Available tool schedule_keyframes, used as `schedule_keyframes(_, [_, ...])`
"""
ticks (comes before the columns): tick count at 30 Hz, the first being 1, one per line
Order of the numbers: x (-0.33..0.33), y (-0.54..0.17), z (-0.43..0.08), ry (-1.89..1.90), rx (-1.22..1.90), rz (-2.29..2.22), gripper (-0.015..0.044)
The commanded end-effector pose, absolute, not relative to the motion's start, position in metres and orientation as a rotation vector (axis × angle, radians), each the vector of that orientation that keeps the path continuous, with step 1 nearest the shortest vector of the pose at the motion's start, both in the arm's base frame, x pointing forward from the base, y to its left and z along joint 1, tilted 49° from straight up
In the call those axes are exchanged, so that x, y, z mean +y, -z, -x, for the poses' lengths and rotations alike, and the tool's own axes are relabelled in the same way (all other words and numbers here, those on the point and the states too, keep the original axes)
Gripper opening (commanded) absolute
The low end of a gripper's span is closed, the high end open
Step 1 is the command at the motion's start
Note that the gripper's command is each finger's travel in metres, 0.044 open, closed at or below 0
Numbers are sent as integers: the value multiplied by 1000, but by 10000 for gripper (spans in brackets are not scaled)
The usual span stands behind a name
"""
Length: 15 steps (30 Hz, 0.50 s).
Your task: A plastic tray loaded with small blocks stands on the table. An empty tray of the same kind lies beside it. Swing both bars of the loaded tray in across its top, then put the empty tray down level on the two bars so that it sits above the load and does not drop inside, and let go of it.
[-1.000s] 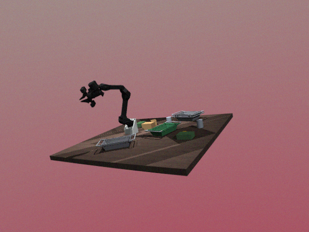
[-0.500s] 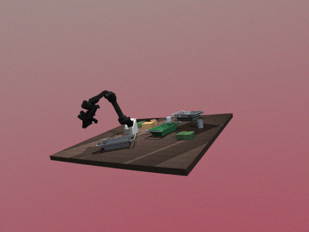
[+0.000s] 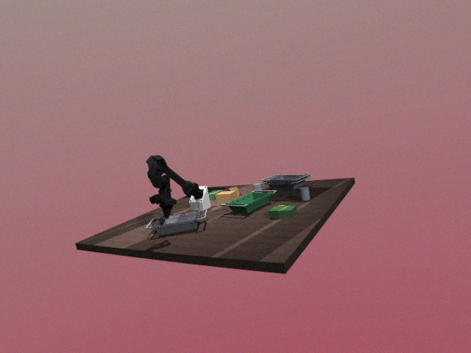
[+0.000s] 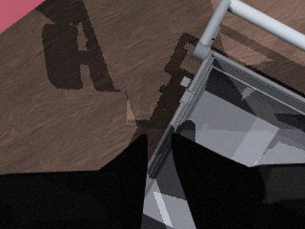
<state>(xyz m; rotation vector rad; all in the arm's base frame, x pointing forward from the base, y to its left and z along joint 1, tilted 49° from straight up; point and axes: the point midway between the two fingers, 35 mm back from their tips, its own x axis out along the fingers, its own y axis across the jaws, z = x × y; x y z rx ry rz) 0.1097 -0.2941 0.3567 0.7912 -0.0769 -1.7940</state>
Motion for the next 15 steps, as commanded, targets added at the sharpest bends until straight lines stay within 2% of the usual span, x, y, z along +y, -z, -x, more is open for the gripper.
schedule_keyframes(1, [-288,-324,-165,1682,222,-677,84])
schedule_keyframes(8, [-246,-249,-257,1421,787,-337,84])
schedule_keyframes(15, [-172,-161,-315,1107,1273,133,84])
